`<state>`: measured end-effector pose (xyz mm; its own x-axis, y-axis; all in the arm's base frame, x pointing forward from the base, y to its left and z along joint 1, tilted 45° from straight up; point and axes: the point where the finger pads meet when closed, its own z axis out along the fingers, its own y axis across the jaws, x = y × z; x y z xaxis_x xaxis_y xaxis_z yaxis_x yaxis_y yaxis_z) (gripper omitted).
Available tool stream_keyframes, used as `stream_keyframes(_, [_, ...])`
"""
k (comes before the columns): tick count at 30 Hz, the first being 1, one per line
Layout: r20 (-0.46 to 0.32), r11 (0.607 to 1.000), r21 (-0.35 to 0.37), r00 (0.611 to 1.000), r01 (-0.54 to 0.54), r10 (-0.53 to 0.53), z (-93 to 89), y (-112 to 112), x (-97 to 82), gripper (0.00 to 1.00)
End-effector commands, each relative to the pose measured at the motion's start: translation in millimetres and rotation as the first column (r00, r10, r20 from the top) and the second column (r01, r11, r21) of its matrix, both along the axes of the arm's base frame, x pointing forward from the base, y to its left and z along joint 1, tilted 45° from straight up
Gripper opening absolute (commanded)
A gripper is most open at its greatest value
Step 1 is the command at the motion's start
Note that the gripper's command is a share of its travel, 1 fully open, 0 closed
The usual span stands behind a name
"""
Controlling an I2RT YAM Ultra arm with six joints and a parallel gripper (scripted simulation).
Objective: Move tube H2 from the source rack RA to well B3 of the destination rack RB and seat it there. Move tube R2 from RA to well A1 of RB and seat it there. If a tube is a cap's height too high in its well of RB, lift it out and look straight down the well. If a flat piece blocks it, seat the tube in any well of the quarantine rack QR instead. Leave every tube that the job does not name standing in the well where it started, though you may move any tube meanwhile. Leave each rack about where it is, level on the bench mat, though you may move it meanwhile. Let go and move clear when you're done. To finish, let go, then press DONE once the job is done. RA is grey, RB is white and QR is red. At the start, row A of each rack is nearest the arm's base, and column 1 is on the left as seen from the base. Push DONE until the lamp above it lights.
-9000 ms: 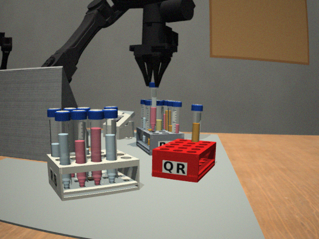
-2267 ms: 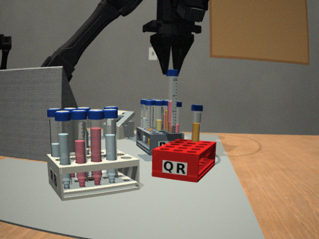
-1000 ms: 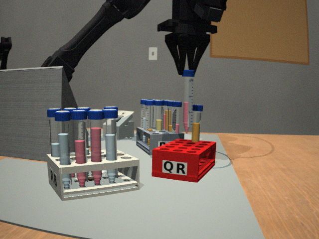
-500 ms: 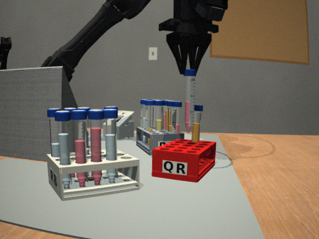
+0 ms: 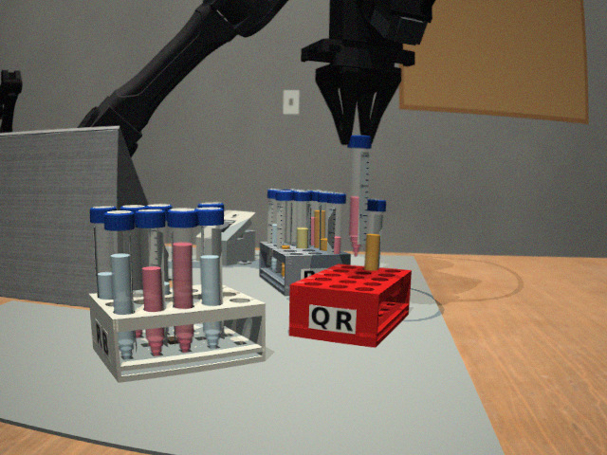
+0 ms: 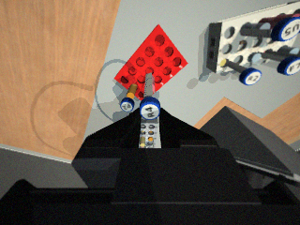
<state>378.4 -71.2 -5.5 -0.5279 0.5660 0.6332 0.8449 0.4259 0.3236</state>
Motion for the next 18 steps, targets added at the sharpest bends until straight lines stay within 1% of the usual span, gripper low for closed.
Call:
stream_keyframes(1, [0.061,0.999,-0.024,0.998,0.024,-0.022,11.9,-10,12.7,0.0])
stream_keyframes(4, [0.052,1.0,-0.02,0.998,0.02,-0.019,9.0,-7,11.2,0.0])
stream_keyframes(7, [0.027,1.0,-0.007,0.999,0.017,-0.017,5.3,-2,3.9,0.0])
stream_keyframes(11, [0.038,1.0,-0.012,0.999,0.022,-0.022,6.1,-4,6.2,0.0])
stream_keyframes(13, [0.025,1.0,-0.007,0.999,0.02,-0.02,3.6,-1,2.9,0.0])
stream_keyframes(15, [0.025,1.0,-0.007,0.999,0.02,-0.02,3.6,-1,2.9,0.0])
stream_keyframes(16, [0.063,0.999,-0.026,0.998,0.018,-0.016,9.3,-6,13.1,0.0])
stream_keyframes(18, [0.056,1.0,-0.021,0.998,0.017,-0.015,7.8,-3,11.7,0.0])
